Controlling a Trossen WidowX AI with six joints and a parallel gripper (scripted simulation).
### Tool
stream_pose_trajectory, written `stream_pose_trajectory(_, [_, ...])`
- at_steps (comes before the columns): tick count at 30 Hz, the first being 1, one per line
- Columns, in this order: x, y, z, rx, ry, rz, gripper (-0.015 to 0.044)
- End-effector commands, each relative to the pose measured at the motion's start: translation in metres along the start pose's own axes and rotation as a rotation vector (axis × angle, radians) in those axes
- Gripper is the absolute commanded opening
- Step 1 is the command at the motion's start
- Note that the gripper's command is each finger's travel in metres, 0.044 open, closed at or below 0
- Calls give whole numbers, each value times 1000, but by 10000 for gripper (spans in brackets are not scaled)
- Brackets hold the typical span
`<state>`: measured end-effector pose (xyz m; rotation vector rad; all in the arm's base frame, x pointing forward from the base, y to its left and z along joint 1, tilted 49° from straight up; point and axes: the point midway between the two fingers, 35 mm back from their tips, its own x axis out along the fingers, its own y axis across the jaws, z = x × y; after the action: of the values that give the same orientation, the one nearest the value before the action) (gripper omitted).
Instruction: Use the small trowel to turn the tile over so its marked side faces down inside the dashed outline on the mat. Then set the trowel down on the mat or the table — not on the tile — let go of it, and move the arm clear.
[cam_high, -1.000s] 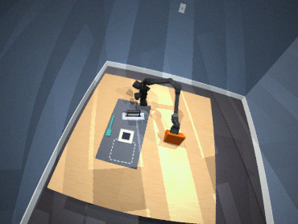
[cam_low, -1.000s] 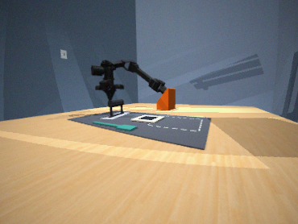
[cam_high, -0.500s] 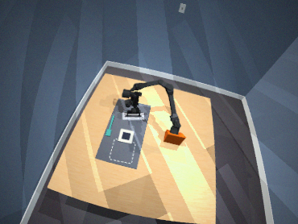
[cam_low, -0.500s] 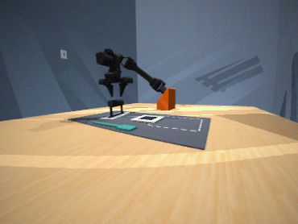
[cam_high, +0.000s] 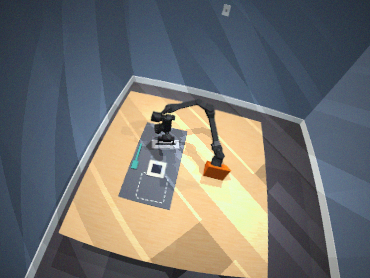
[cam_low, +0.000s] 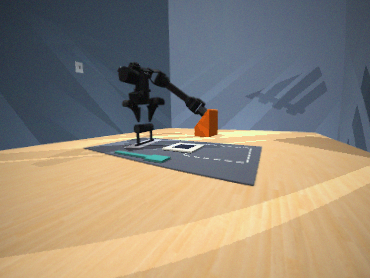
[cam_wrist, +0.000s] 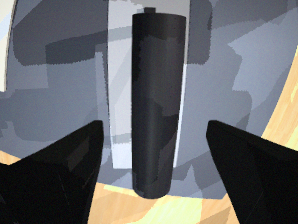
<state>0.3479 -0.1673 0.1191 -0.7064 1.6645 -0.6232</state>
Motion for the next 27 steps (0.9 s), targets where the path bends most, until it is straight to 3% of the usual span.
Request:
stream_pose_trajectory(1, [7, 0, -1, -5, 3, -4, 270])
stream_pose_trajectory(20, [34, -1, -1, -5, 3, -6, 270])
stream_pose_trajectory(24, [34, -1, -1, -5, 3, -6, 165])
stream_pose_trajectory(27, [34, -1, -1, -5, 3, -6, 145])
